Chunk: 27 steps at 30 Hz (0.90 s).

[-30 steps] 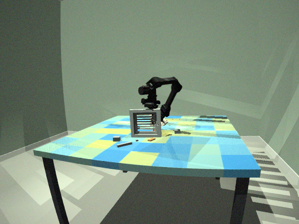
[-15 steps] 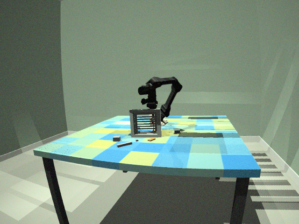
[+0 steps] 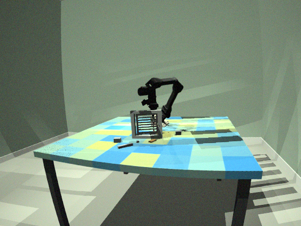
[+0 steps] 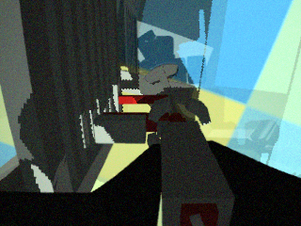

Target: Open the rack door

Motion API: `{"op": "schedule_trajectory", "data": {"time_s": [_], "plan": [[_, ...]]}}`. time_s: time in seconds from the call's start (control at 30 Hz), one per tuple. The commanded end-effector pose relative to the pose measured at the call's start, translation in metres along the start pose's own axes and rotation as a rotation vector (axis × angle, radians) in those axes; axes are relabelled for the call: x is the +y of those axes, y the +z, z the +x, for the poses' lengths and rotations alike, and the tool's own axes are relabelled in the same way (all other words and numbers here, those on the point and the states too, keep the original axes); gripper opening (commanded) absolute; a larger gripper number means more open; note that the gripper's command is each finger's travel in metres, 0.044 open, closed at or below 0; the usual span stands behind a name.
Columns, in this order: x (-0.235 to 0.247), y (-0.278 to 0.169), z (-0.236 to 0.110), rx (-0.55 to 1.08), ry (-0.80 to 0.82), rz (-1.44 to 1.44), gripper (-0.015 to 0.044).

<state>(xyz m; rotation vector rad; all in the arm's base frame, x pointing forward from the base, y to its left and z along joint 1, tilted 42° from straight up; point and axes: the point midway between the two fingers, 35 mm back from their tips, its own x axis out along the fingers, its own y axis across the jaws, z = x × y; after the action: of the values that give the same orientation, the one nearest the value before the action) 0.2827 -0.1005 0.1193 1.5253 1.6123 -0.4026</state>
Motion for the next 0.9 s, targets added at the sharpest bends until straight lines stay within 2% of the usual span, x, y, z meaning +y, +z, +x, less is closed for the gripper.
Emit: {"op": "schedule_trajectory", "data": {"time_s": [0.0,0.87], "plan": [[-0.003,0.002,0.001,-0.006,0.007,-0.089,0.0012],[-0.047,0.026,0.001,-0.008,0.003,-0.493,0.0012]]}}
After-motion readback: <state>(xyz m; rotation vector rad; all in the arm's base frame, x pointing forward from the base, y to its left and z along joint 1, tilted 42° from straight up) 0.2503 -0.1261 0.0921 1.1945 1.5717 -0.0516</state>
